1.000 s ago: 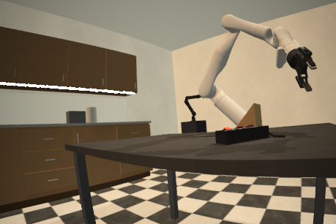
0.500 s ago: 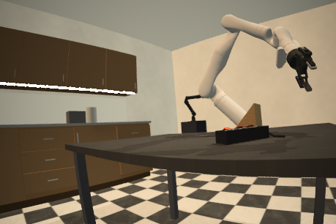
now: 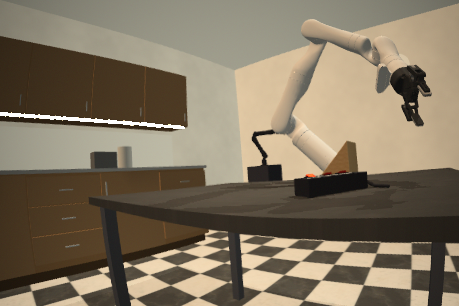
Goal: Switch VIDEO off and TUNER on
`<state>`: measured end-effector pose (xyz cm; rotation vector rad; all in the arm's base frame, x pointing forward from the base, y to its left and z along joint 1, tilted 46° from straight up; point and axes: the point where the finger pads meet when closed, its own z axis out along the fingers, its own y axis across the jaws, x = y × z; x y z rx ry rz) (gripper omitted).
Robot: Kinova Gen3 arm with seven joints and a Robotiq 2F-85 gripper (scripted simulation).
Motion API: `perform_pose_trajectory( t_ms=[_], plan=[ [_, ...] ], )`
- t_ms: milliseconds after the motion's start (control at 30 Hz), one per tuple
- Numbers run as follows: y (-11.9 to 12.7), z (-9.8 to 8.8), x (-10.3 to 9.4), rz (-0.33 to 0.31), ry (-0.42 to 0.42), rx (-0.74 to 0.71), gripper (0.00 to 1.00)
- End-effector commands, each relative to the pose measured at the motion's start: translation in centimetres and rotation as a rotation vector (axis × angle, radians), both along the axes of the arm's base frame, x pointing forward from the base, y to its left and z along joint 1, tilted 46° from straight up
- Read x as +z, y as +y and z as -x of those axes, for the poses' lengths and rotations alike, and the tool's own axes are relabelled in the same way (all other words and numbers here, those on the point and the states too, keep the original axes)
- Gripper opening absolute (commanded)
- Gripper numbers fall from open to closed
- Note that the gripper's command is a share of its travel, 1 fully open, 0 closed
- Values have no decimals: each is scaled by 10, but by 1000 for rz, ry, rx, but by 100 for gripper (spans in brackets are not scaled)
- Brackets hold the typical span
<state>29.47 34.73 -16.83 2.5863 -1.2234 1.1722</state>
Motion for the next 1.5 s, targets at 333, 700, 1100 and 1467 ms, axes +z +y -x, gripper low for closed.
perform_pose_trajectory(
  t_ms=[333, 700, 1100, 1467],
  plan=[
    [-20, -9, 9, 97, 69, 31, 100],
    [-49, -18, 22, 235, 186, 90, 100],
    [-93, -27, 45, 424, 399, 204, 100],
    [-133, -33, 70, 567, 631, 344, 100]
  ],
)
